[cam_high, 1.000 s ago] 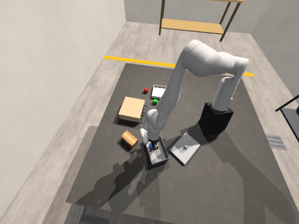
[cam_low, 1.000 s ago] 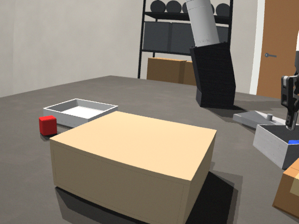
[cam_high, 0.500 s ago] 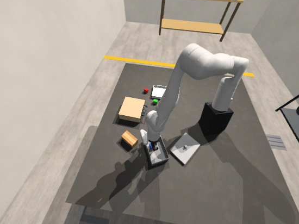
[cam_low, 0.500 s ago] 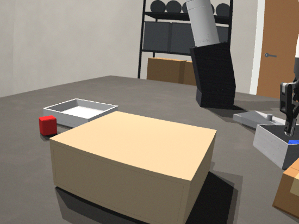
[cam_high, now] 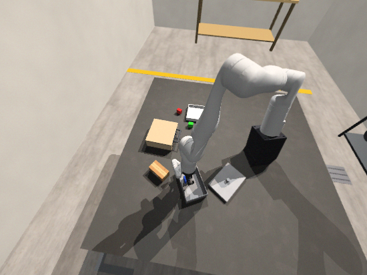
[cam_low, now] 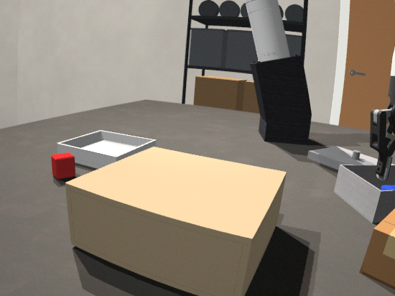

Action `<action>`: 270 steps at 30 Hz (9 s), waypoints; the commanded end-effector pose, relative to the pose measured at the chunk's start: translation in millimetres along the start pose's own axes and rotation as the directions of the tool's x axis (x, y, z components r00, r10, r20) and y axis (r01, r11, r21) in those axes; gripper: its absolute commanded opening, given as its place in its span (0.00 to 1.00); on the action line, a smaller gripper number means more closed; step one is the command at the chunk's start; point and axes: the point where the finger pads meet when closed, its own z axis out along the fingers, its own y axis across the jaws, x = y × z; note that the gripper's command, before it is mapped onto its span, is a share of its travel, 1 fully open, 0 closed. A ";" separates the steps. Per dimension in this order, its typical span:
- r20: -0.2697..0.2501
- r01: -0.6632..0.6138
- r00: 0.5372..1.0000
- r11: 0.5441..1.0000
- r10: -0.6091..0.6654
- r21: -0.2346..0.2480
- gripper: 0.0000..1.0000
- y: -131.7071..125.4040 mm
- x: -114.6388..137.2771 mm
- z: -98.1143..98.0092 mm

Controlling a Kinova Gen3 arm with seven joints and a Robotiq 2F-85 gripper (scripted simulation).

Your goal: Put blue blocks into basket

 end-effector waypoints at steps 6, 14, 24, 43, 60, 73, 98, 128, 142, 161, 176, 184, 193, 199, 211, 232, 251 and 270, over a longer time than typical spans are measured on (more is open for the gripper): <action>-0.002 0.000 1.000 1.000 0.000 0.001 0.64 -0.4 1.1 -1.0; -0.002 0.000 1.000 1.000 0.000 0.001 0.64 -0.4 1.1 -0.9; -0.002 0.000 1.000 1.000 0.000 0.001 0.64 -0.4 1.1 0.7; -0.002 0.000 1.000 1.000 0.000 0.001 0.64 -0.4 1.1 11.1; -0.002 0.000 1.000 1.000 0.000 0.001 0.64 -0.4 1.2 20.6; -0.002 0.000 1.000 1.000 0.000 0.001 0.64 -0.4 1.2 23.0; -0.002 0.000 1.000 1.000 0.000 0.001 0.64 -0.4 1.2 23.0; -0.002 0.000 1.000 1.000 0.000 0.001 0.10 -0.4 1.2 23.0; -0.002 0.000 1.000 1.000 0.000 0.001 0.10 -0.4 1.2 23.0; -0.002 0.000 1.000 1.000 0.000 0.001 0.10 -0.4 1.1 11.1; -0.002 0.000 1.000 1.000 0.000 0.001 0.10 -0.4 1.1 -34.0; -0.002 0.000 1.000 1.000 0.000 0.001 0.10 -0.3 1.0 -70.3; -0.002 0.000 1.000 1.000 0.000 0.001 0.10 -0.3 0.9 -97.8; -0.002 0.000 1.000 1.000 0.000 0.001 0.10 -0.3 0.9 -113.0; -0.002 0.000 1.000 1.000 0.000 0.001 0.10 -0.3 0.9 -121.1; 0.002 -0.054 0.999 0.999 0.054 0.001 0.10 6.3 0.5 -120.4; 0.021 -0.351 0.936 0.936 0.351 -0.003 0.10 42.6 -2.7 -116.7; 0.042 -0.833 0.551 0.553 0.833 -0.033 0.10 115.2 -14.5 -111.1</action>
